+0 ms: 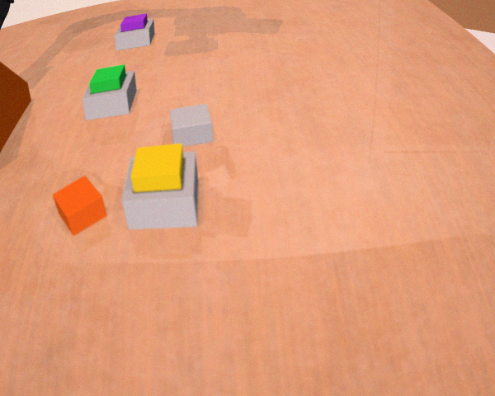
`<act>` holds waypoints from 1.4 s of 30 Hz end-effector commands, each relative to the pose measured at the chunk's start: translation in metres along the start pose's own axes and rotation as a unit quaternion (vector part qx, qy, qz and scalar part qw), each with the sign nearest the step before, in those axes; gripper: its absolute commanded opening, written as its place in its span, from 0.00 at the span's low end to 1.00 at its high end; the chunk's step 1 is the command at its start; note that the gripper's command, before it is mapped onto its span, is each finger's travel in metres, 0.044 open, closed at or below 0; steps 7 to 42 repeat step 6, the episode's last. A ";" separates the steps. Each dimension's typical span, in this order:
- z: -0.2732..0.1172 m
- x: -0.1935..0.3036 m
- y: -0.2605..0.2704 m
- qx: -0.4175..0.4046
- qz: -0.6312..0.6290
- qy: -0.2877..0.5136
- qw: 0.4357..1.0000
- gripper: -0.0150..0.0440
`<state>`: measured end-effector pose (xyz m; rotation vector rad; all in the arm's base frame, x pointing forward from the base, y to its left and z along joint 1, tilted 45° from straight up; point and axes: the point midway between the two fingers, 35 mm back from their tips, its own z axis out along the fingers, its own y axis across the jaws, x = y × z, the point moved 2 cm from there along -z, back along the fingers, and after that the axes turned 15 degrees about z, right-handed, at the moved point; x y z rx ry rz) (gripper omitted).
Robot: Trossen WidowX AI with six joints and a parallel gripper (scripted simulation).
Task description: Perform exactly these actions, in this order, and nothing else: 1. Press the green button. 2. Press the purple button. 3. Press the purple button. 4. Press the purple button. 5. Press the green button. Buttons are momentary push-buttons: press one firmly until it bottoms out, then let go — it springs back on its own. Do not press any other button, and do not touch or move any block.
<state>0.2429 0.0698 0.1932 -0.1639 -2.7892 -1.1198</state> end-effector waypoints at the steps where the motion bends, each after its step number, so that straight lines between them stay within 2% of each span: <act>1: -0.011 0.020 0.036 -0.007 0.002 0.002 1.000 0.93; 42: -0.011 0.020 0.036 -0.007 0.002 0.002 1.000 0.93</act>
